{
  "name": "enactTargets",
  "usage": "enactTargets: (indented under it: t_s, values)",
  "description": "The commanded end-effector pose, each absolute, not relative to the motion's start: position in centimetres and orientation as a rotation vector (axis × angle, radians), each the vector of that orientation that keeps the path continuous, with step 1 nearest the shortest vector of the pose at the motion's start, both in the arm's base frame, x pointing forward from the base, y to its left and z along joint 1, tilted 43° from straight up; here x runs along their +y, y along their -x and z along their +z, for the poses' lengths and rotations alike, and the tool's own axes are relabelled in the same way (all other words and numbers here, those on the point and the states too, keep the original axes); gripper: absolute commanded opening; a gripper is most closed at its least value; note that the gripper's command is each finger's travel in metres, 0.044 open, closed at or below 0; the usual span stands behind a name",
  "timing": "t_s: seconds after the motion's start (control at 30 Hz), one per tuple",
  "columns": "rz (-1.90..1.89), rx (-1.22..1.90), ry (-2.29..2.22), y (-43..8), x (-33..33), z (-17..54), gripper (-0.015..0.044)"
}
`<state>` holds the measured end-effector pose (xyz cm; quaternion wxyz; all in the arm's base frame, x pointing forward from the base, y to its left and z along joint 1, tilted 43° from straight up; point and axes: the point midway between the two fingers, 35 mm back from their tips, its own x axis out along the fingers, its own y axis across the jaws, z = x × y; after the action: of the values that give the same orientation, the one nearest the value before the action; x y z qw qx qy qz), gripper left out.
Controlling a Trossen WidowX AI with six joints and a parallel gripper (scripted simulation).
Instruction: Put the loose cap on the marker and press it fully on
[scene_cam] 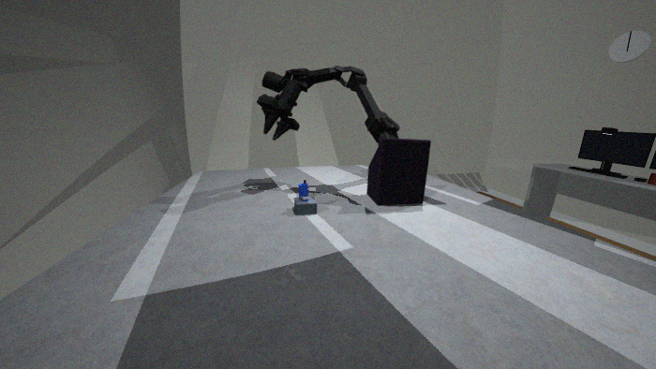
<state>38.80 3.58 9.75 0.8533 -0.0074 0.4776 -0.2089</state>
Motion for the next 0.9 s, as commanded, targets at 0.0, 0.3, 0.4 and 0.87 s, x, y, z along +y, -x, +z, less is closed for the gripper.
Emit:
enactTargets:
  t_s: [0.0, 0.3, 0.4, 0.87]
  values:
    - [-0.485, 1.192, 0.288, -35.5, 1.0, 5.5, 0.024]
    - [-0.487, 1.46, 0.691, -30.6, -2.4, 1.7, 0.024]
    - [-0.487, 1.46, 0.691, -30.3, -2.6, 1.7, 0.024]
    - [-0.488, 1.46, 0.693, -30.5, -6.1, -1.8, 0.024]
